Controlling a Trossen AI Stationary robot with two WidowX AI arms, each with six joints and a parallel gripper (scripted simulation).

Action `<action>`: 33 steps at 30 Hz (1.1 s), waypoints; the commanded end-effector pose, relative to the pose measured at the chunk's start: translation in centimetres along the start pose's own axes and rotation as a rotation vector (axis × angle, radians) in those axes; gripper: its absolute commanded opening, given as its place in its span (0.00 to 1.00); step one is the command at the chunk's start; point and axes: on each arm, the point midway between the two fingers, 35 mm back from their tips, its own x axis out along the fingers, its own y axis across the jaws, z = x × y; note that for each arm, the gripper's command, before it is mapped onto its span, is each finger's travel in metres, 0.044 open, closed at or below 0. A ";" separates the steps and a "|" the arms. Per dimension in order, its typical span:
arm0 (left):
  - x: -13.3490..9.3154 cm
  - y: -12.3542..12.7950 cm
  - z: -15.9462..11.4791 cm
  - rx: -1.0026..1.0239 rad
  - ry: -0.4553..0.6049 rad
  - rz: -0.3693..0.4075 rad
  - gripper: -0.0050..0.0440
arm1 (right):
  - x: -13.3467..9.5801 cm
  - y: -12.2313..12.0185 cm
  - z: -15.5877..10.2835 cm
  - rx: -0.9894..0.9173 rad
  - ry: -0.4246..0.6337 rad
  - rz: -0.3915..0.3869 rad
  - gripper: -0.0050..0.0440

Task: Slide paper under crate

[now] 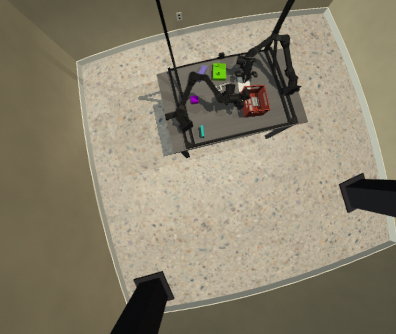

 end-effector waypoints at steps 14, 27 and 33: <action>1.3 -0.6 -1.2 -0.001 -0.001 -0.026 0.22 | -0.6 4.5 -0.4 0.000 0.010 0.113 0.10; 1.7 -0.7 -2.0 -0.001 -0.001 -0.026 0.22 | -0.6 4.5 -0.4 0.000 0.010 0.113 0.10; 1.9 -0.8 -2.5 -0.001 -0.001 -0.026 0.22 | -0.6 4.5 -0.4 0.000 0.010 0.113 0.10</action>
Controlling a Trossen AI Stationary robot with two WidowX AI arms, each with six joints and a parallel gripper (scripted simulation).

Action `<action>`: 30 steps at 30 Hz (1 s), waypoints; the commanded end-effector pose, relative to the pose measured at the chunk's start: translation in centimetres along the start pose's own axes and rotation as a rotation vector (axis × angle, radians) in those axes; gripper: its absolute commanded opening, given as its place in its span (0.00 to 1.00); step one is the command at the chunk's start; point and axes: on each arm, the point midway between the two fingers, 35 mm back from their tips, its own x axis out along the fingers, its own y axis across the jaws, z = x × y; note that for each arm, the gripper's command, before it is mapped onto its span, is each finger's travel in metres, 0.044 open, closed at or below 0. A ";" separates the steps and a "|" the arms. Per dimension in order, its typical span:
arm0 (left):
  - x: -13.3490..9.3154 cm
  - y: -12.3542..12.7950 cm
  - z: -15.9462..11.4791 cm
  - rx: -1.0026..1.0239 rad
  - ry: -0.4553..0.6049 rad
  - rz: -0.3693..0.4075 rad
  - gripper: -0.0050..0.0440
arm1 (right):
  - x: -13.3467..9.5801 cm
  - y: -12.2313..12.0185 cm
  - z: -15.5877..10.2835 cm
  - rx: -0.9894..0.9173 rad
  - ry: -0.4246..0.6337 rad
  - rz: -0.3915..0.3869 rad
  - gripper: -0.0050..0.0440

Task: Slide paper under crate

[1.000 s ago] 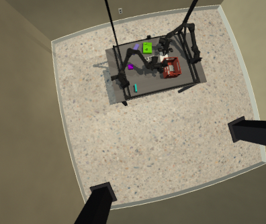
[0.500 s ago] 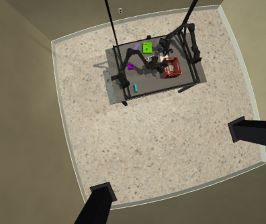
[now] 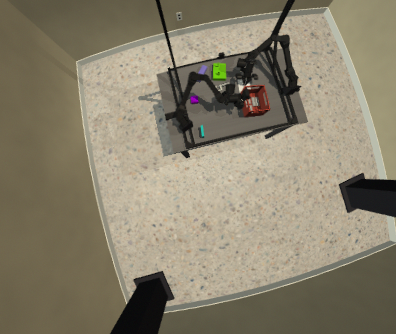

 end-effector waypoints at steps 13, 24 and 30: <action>1.2 -0.6 -1.1 -0.001 -0.004 -0.025 0.22 | -0.6 4.4 -0.4 0.000 0.010 0.112 0.10; 1.6 -0.7 -1.9 -0.001 -0.004 -0.025 0.22 | -0.6 4.4 -0.4 0.000 0.010 0.112 0.10; 1.7 -0.7 -2.2 -0.001 -0.004 -0.025 0.22 | -0.6 4.4 -0.4 0.000 0.010 0.112 0.10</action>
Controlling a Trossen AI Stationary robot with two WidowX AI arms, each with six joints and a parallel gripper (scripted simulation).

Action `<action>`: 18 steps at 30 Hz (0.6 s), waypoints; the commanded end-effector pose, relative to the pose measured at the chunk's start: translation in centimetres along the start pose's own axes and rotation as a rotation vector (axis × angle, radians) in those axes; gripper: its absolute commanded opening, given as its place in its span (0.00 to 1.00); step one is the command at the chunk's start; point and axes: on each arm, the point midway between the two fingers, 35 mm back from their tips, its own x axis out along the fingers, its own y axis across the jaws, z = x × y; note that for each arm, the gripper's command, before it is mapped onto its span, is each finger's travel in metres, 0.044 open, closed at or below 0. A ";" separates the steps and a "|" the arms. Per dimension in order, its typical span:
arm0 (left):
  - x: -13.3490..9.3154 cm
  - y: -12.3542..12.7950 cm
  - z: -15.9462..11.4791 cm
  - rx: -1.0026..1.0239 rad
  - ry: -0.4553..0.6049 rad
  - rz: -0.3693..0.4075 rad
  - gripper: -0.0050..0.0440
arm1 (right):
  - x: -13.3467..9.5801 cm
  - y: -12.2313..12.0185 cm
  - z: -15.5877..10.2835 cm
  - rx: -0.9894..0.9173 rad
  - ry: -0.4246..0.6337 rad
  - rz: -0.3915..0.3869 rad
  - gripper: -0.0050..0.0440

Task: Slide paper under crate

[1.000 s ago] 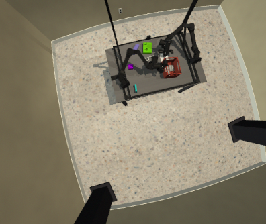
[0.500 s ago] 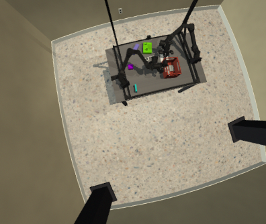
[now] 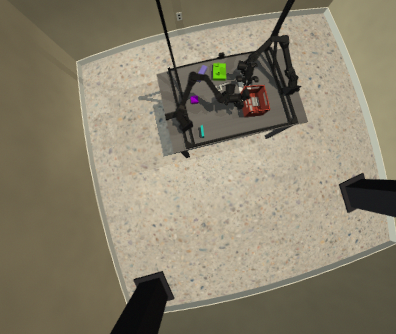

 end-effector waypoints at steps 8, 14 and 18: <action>1.1 -0.6 -0.8 -0.001 -0.005 -0.025 0.22 | -0.6 4.4 -0.5 0.000 0.010 0.112 0.10; 1.2 -0.7 -1.1 -0.001 -0.005 -0.025 0.22 | -0.6 4.4 -0.5 0.000 0.010 0.112 0.10; 1.4 -0.7 -1.4 -0.001 -0.005 -0.025 0.22 | -0.6 4.4 -0.5 0.000 0.010 0.112 0.10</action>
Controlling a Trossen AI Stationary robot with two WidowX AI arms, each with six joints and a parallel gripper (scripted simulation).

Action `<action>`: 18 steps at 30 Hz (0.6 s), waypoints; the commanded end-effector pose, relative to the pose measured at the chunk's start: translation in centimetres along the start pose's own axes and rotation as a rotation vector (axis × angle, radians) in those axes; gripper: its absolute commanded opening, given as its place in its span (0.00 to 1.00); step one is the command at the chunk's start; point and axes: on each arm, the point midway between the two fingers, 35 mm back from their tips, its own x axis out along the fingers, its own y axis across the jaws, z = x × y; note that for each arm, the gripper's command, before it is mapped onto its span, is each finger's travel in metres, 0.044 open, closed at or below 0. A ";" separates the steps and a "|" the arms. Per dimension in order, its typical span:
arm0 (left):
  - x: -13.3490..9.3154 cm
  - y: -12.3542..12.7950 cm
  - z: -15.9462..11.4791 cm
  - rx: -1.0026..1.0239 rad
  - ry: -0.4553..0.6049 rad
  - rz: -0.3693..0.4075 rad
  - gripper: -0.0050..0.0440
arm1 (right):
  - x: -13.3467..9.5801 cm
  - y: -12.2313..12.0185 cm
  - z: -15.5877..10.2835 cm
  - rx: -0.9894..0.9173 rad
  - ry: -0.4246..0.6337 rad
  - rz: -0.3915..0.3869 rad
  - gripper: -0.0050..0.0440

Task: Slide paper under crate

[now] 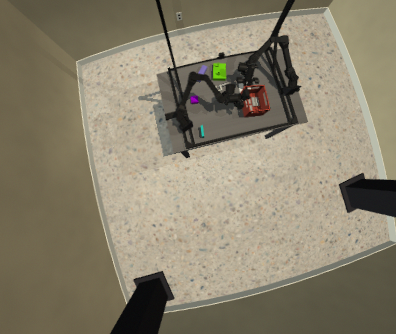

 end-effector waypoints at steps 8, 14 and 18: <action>1.1 -0.6 -0.8 -0.001 -0.006 -0.025 0.22 | -0.6 4.4 -0.5 0.000 0.010 0.112 0.10; 1.2 -0.6 -1.1 -0.001 -0.006 -0.025 0.22 | -0.6 4.4 -0.5 0.000 0.010 0.112 0.10; 1.1 -0.4 -0.8 -0.001 -0.006 -0.025 0.22 | -0.6 4.4 -0.5 0.000 0.010 0.112 0.10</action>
